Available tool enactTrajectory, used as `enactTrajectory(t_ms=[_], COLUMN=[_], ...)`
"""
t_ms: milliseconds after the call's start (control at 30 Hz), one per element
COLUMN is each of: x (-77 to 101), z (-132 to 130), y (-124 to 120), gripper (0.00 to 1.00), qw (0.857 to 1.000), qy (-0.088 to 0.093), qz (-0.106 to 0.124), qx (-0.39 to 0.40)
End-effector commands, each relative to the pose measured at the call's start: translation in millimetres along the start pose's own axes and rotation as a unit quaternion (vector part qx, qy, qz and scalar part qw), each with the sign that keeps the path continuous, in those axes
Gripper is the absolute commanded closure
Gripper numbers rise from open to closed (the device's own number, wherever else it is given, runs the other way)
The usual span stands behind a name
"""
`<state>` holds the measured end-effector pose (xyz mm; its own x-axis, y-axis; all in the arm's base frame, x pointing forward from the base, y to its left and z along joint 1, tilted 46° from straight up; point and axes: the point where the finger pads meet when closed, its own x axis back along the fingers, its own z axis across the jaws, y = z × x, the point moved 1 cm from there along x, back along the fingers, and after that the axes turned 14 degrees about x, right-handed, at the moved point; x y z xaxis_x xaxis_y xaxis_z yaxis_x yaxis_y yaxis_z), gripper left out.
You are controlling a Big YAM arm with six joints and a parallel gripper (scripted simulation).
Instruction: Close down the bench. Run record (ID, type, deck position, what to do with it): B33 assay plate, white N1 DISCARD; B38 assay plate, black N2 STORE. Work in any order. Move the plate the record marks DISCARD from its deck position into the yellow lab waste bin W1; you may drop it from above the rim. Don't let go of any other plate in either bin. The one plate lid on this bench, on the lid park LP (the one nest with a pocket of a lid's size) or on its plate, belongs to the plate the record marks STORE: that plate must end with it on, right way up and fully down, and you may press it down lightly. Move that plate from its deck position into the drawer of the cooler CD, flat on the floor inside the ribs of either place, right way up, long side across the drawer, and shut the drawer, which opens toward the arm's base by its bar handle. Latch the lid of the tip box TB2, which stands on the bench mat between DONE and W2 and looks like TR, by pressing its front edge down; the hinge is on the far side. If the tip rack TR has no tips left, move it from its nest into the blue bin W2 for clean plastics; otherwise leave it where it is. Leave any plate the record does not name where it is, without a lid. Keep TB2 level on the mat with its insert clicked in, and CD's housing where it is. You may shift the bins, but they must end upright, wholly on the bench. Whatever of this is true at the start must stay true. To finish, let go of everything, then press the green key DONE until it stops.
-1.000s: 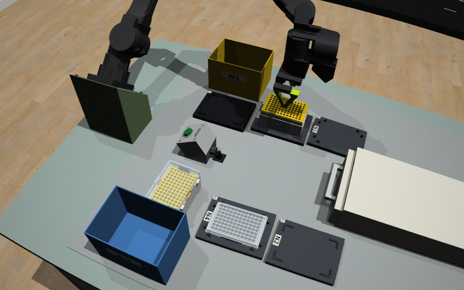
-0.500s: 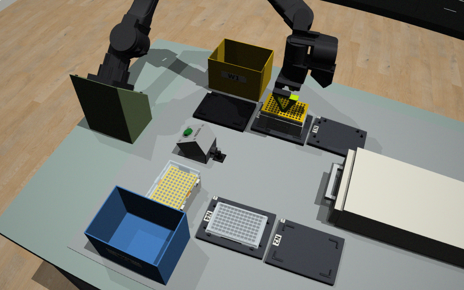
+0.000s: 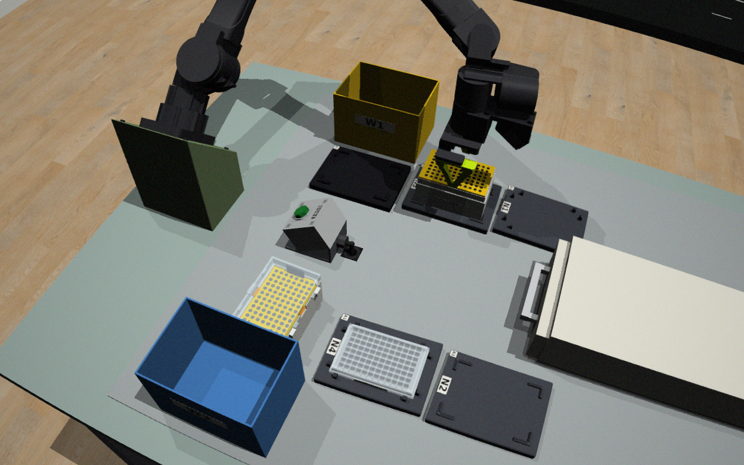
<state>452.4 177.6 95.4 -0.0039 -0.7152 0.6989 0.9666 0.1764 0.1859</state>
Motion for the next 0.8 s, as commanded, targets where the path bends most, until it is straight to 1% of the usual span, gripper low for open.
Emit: enactTrajectory(t_ms=[0, 100, 200, 267, 333, 400, 433, 467, 533, 567, 667, 767], x=[-8.0, -12.8, -6.9, -16.0, -22.1, -22.1, -6.9, -10.5, -25.7, -28.9, -12.4, -12.2], z=[0, 0, -5, 1, 0, 0, -5, -6, -2, 0, -4, -3], y=[-1, -1, 2, 0, -2, -2, 4, 3, -1, -2, 2, 2], gripper=[0.0, 0.0, 0.0, 0.0, 0.0, 0.0, 0.0, 0.0, 0.0, 0.0, 0.0, 0.0], qw=[1.0, 1.0, 1.0, 1.0, 1.0, 1.0, 1.0, 1.0, 1.0, 1.0, 1.0, 1.0], qy=[0.0, -0.001, -0.003, -0.001, -0.001, -0.001, -0.004, -0.004, -0.001, 0.0, -0.003, -0.003], qz=[0.001, 0.002, -0.009, -0.002, 0.002, 0.002, -0.016, -0.013, 0.0, 0.002, -0.012, -0.012], qx=[-0.003, -0.004, -0.008, -0.002, -0.004, -0.004, -0.008, -0.008, -0.006, -0.004, -0.011, -0.006])
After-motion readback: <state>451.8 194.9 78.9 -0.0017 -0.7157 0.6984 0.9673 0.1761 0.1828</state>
